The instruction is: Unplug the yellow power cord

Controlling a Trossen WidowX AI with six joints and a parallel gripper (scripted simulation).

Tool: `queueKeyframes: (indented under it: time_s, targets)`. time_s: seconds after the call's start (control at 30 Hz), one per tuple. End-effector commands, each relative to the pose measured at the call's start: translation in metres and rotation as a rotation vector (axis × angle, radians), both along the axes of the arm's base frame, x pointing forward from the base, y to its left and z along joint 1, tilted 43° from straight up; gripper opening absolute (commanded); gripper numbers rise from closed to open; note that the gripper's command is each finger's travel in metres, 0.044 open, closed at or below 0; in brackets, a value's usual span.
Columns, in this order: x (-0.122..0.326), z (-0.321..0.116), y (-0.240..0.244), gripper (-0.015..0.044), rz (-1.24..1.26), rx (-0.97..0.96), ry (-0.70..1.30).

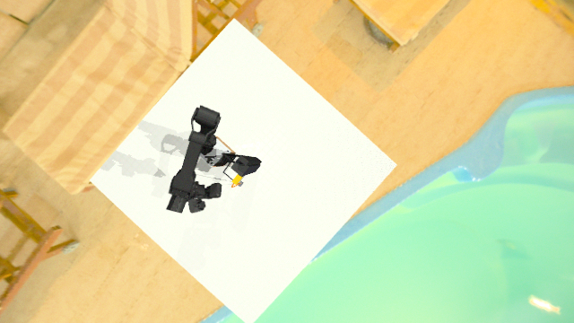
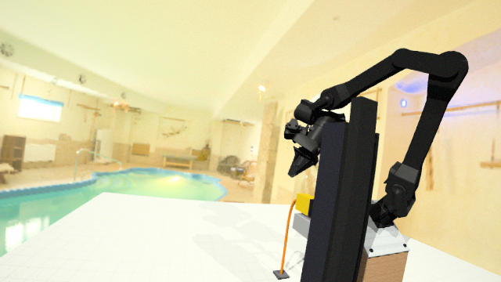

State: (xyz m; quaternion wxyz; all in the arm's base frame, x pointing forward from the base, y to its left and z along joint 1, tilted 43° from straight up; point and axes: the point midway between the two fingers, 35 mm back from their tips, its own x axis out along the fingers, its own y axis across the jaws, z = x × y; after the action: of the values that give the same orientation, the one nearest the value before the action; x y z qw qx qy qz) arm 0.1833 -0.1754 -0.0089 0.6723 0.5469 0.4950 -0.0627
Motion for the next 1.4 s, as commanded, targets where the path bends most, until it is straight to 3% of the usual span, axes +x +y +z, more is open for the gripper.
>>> queueKeyframes:
  time_s: [0.0, 0.23, 1.37]
  targets:
    - [0.038, 0.028, 0.047, 0.016, -0.208, 0.328, 0.557]
    - [0.049, 0.042, 0.068, 0.016, -0.307, 0.379, 0.79]
    - [0.049, 0.057, 0.084, 0.016, -0.307, 0.38, 0.791]
